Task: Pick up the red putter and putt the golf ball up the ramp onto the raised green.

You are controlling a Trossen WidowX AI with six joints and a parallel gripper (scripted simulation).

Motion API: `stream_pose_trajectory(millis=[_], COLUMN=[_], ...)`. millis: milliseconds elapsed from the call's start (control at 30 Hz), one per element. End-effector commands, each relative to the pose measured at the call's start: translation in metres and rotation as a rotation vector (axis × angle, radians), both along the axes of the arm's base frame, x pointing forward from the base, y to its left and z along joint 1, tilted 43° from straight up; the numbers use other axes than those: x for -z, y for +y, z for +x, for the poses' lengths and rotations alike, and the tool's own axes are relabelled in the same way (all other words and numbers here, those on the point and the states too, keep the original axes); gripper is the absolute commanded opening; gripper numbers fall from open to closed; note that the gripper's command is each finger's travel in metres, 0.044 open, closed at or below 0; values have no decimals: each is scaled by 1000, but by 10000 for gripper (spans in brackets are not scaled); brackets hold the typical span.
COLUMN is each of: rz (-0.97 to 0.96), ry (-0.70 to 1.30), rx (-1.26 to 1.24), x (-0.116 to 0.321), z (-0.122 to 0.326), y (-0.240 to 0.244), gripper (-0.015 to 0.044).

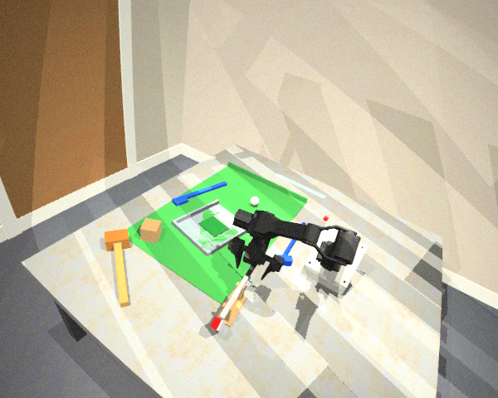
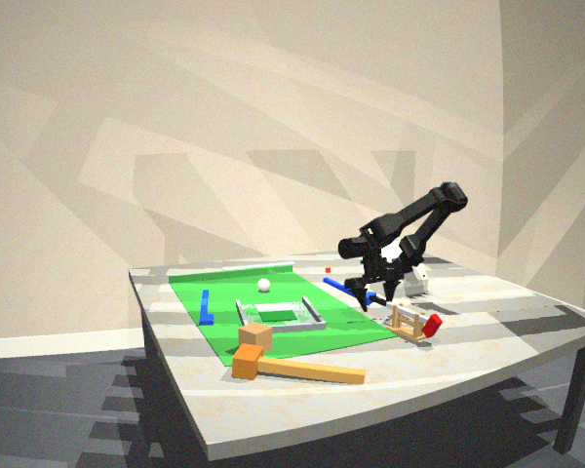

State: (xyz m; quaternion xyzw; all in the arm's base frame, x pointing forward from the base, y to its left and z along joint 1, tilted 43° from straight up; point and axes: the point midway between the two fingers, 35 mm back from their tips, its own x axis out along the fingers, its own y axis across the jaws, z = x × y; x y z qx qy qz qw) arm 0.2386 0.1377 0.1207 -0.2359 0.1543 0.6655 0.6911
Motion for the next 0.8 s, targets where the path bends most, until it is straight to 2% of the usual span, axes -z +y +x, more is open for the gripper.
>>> stream_pose_trajectory(millis=[0, 133, 633, 767], rz=[-2, -2, 1, 1], ry=[11, 11, 1, 1], rx=[3, 3, -1, -1], x=[7, 7, 4, 4], z=[-2, -2, 0, 0], y=[4, 5, 4, 4], gripper=[440, 440, 46, 20])
